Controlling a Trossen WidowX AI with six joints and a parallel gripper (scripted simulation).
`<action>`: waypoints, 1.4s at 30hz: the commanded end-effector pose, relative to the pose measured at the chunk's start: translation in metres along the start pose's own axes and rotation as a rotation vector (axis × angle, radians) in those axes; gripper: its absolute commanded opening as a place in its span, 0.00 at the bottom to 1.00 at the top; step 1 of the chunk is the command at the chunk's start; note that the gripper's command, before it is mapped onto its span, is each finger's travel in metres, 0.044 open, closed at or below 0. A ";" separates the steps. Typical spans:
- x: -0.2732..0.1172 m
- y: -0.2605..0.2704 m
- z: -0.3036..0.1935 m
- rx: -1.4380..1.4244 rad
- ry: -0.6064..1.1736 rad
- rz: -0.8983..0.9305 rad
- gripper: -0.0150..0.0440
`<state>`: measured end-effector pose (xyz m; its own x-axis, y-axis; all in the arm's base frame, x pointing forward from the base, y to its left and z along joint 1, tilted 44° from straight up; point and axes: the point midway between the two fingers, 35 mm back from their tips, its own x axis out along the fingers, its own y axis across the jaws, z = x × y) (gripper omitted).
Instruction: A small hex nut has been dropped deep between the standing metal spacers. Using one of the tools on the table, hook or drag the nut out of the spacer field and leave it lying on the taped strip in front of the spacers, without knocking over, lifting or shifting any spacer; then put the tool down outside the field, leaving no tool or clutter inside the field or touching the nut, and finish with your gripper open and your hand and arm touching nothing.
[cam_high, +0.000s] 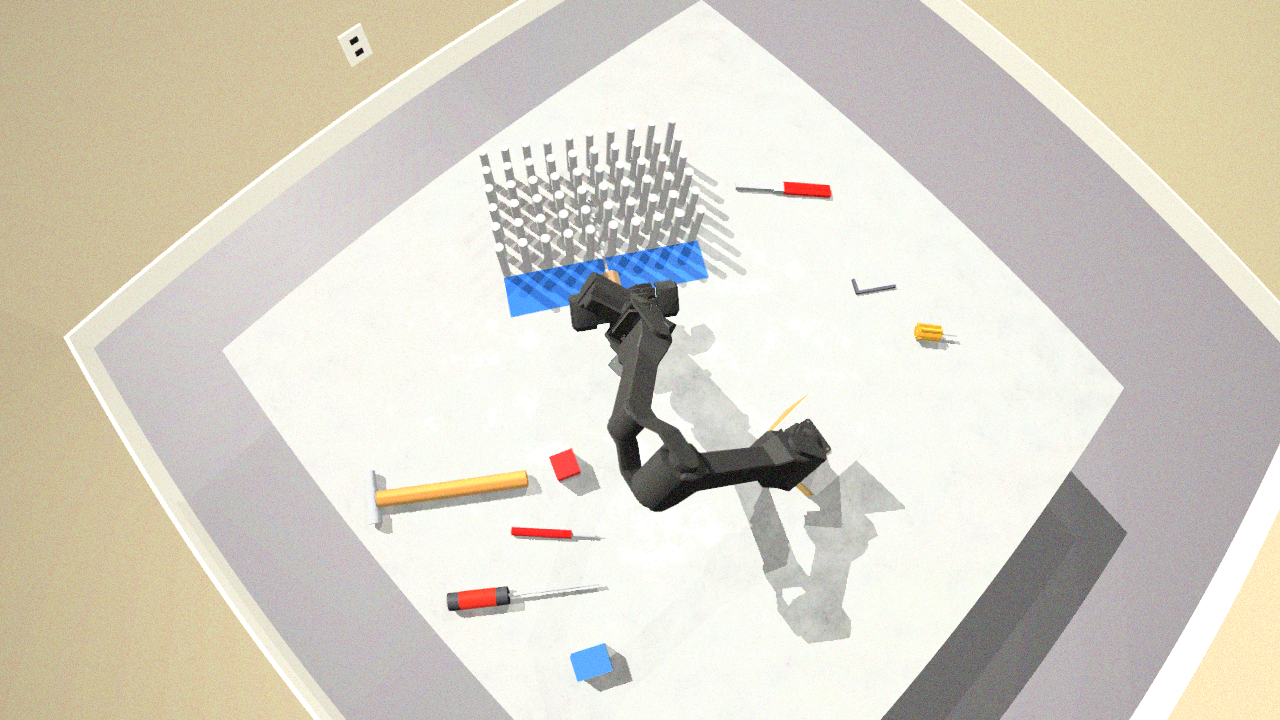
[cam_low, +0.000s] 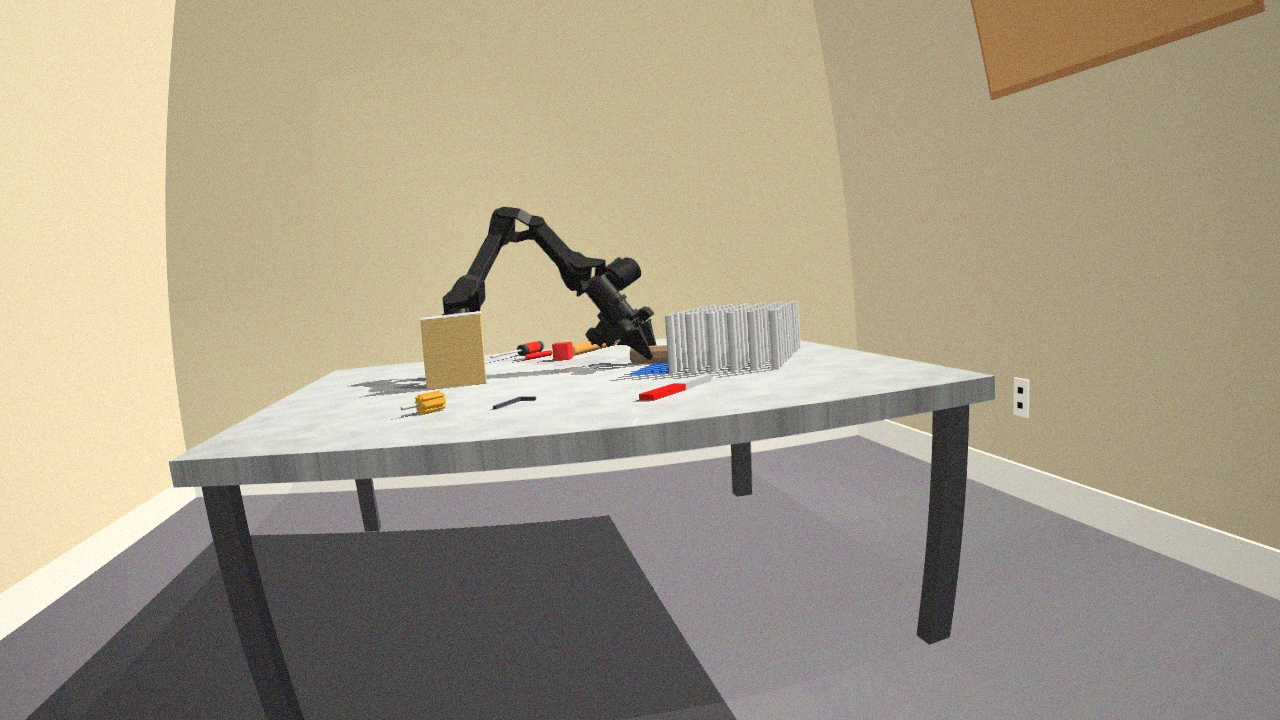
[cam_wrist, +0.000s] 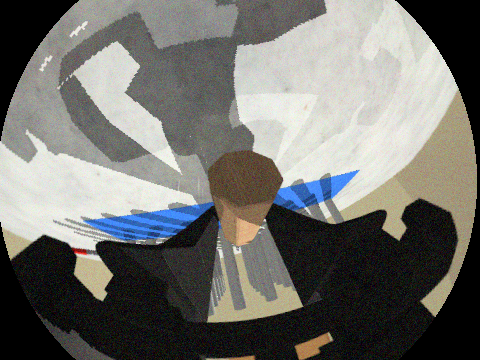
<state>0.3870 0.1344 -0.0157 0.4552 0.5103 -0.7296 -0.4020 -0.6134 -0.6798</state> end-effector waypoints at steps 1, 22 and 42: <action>-0.003 -0.001 0.003 0.004 -0.001 -0.003 0.25; -0.011 -0.001 0.015 0.004 -0.002 -0.002 0.25; -0.018 -0.001 0.026 0.004 -0.003 -0.002 0.25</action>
<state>0.3612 0.1407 -0.0056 0.4522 0.5115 -0.7306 -0.4024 -0.6141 -0.6790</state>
